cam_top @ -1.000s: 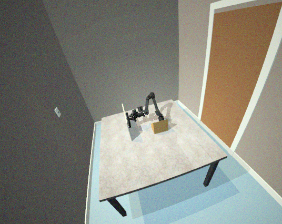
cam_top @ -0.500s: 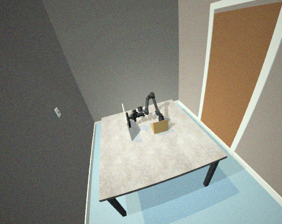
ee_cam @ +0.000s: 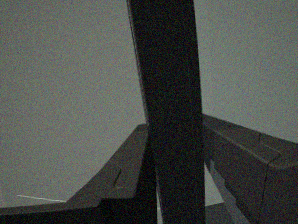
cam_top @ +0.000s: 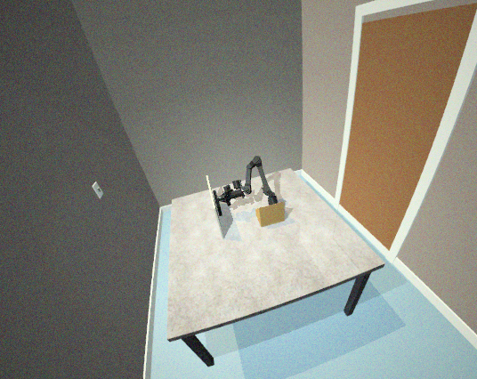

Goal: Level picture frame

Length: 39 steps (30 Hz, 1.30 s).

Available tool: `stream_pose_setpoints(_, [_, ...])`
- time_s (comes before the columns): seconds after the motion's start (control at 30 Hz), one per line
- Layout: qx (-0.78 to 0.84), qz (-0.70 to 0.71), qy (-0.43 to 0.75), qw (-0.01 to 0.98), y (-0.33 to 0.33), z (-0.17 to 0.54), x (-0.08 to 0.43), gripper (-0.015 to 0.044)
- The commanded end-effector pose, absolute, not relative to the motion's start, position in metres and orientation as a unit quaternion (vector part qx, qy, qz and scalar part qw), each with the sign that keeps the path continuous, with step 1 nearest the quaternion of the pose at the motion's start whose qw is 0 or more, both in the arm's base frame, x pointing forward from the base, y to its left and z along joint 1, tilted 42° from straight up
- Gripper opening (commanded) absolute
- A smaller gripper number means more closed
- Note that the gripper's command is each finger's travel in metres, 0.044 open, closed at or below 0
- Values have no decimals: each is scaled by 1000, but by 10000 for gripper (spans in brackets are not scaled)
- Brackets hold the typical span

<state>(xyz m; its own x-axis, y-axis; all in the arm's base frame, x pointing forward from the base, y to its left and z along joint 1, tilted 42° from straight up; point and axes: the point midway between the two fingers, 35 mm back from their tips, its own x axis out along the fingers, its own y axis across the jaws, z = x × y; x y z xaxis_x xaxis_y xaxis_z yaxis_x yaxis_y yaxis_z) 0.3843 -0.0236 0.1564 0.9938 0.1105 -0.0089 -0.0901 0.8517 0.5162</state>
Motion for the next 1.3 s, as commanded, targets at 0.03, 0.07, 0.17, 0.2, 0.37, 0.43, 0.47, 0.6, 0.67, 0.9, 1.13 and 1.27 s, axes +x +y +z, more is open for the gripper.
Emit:
stream_pose_setpoints(0.03, [268, 51, 19, 962, -23, 157, 385, 0])
stream_pose_setpoints(0.07, [268, 51, 19, 962, -23, 157, 384, 0])
stream_pose_setpoints(0.17, [268, 51, 19, 962, -22, 157, 384, 0])
stream_pose_setpoints(0.2, [268, 51, 19, 962, -22, 158, 384, 0])
stream_pose_setpoints(0.37, [268, 51, 19, 962, -21, 158, 384, 0])
stream_pose_setpoints(0.43, [268, 51, 19, 962, -20, 159, 384, 0])
stream_pose_setpoints(0.47, [268, 51, 19, 962, -20, 159, 384, 0])
stream_pose_setpoints(0.6, [268, 51, 19, 962, -19, 159, 384, 0])
stream_pose_setpoints(0.67, [268, 51, 19, 962, -19, 159, 384, 0])
stream_pose_setpoints(0.9, [268, 51, 19, 962, -19, 160, 384, 0])
stream_pose_setpoints(1.13, [268, 51, 19, 962, -19, 159, 384, 0])
stream_pose_setpoints(1.27, [268, 51, 19, 962, -19, 159, 384, 0])
